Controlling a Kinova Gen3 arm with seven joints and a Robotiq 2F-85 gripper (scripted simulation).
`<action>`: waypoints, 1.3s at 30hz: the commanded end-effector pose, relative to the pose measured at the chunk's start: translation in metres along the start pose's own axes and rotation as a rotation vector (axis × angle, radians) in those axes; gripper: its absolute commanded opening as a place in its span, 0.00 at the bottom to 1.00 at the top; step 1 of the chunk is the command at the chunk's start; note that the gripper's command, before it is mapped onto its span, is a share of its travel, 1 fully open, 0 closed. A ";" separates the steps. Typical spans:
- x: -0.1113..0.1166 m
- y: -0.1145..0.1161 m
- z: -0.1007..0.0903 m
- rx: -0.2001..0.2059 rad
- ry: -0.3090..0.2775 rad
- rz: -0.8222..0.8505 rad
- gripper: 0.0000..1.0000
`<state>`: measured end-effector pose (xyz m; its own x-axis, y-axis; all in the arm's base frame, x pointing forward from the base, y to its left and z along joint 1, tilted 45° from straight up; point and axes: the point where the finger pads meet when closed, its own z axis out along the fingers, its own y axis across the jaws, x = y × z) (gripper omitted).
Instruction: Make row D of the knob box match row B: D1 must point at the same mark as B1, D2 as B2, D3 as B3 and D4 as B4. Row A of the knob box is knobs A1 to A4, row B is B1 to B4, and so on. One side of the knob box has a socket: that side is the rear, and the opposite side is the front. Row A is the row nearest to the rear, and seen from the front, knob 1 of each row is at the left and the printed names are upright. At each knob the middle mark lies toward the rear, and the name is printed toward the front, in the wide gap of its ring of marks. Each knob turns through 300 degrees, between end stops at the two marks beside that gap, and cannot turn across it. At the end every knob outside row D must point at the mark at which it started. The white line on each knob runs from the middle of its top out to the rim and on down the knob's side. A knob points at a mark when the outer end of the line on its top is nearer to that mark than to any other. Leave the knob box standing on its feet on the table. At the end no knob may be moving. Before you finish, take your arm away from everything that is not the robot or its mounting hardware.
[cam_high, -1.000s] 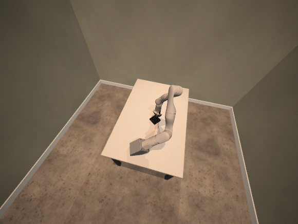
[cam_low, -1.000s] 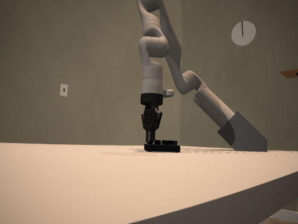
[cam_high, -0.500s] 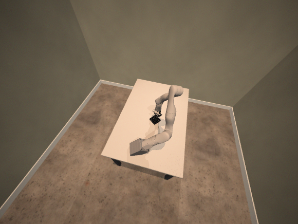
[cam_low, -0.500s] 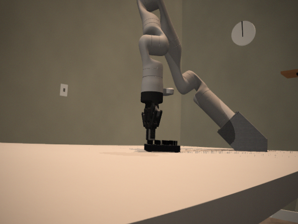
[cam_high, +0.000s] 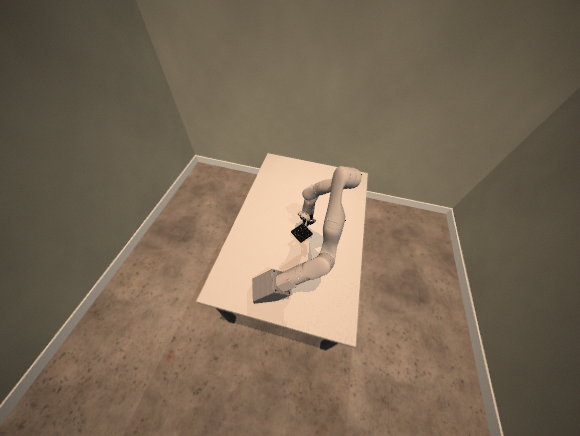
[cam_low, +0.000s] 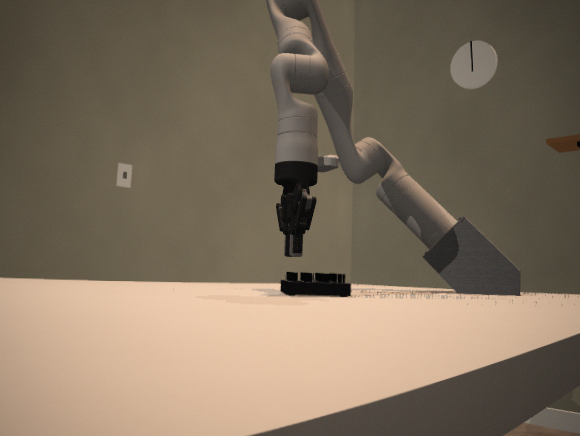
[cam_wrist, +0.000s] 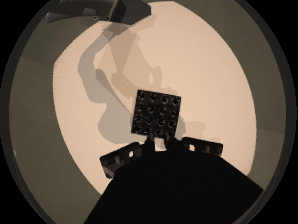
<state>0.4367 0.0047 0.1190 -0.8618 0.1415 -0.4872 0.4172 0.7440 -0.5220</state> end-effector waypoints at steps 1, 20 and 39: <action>-0.001 0.002 -0.004 -0.009 -0.004 0.000 0.19; -0.001 0.002 -0.013 -0.009 -0.004 0.000 1.00; -0.001 0.002 -0.107 -0.009 -0.004 0.000 1.00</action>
<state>0.4070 0.0645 0.1870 -0.8624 0.1461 -0.4846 0.4222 0.7358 -0.5295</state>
